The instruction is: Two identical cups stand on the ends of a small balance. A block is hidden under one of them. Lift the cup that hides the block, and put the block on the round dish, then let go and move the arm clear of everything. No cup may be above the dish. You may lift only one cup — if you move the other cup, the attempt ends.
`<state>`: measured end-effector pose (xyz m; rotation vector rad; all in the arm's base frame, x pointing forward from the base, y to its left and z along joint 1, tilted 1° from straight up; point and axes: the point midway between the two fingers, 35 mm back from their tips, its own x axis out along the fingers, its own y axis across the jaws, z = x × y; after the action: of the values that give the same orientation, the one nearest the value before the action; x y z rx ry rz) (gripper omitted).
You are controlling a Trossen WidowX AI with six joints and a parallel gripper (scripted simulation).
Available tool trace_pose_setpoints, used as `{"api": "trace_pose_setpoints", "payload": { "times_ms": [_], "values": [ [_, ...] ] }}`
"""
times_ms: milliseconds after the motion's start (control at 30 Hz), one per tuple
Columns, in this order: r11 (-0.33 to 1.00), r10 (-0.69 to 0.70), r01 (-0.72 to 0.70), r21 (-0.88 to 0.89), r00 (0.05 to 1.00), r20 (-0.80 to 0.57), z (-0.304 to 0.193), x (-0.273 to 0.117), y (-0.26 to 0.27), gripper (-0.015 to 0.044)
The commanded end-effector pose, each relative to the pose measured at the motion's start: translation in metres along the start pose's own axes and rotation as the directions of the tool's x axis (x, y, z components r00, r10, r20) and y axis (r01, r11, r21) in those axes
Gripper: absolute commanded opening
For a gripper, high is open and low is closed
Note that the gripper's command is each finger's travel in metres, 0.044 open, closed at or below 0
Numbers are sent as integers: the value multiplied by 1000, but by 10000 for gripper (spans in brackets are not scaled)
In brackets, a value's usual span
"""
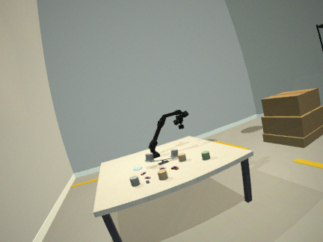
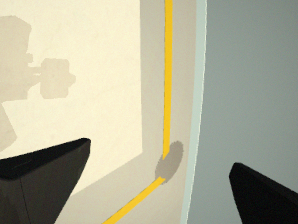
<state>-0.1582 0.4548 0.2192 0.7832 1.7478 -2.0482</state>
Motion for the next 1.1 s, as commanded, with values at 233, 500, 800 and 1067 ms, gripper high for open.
{"api": "trace_pose_setpoints", "payload": {
  "times_ms": [233,500,800,1067],
  "values": [
    [986,30,-13,165,994,-102,-7,-41,18,440],
    [930,73,15,367,972,-225,-8,-93,40,440],
    [818,130,102,566,926,-355,0,-147,66,440],
    [681,190,219,699,869,-458,15,-192,89,440]
  ]
}}
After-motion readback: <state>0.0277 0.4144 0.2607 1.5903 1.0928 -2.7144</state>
